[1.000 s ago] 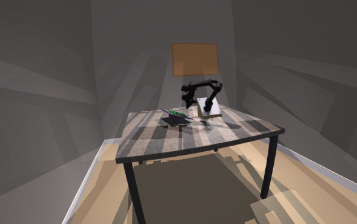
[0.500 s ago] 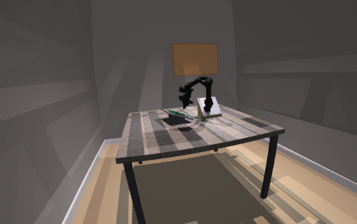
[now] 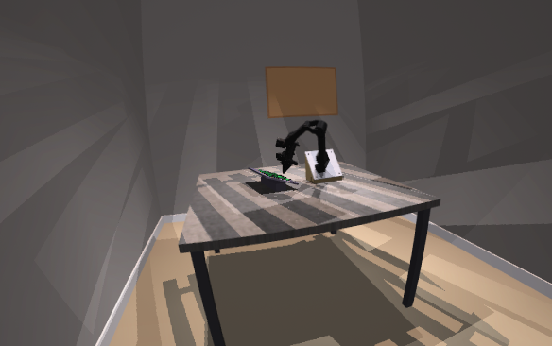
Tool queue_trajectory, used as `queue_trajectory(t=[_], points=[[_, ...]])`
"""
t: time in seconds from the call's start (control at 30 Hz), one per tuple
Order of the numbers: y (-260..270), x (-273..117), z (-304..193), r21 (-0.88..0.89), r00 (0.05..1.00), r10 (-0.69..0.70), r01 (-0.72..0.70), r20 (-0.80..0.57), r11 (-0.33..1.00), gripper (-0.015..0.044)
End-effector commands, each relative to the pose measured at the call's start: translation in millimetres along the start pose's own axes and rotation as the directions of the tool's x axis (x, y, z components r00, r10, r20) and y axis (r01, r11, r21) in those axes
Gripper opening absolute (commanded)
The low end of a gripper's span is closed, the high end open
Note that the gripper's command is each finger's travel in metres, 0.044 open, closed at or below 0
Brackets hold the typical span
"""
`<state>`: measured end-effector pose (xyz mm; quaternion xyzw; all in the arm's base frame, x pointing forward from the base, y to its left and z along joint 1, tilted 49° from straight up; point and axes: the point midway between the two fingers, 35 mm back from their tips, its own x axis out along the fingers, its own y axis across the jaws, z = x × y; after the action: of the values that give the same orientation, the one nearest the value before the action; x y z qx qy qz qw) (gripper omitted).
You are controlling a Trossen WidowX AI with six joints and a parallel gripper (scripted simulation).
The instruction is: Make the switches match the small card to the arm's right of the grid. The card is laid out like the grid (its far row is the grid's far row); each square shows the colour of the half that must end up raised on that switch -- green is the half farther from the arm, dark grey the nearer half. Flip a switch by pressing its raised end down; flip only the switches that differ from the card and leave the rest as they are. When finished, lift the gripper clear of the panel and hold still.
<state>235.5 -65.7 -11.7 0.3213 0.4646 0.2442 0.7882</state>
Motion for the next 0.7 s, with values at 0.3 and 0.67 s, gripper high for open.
queue_trajectory(t=[0.3,0.67], points=[[0.9,13.1,-0.9,0.004,1.000,0.004,-0.004,0.000,1.000,0.0000],[0.9,13.1,-0.9,0.004,1.000,0.004,-0.004,0.000,1.000,0.0000]])
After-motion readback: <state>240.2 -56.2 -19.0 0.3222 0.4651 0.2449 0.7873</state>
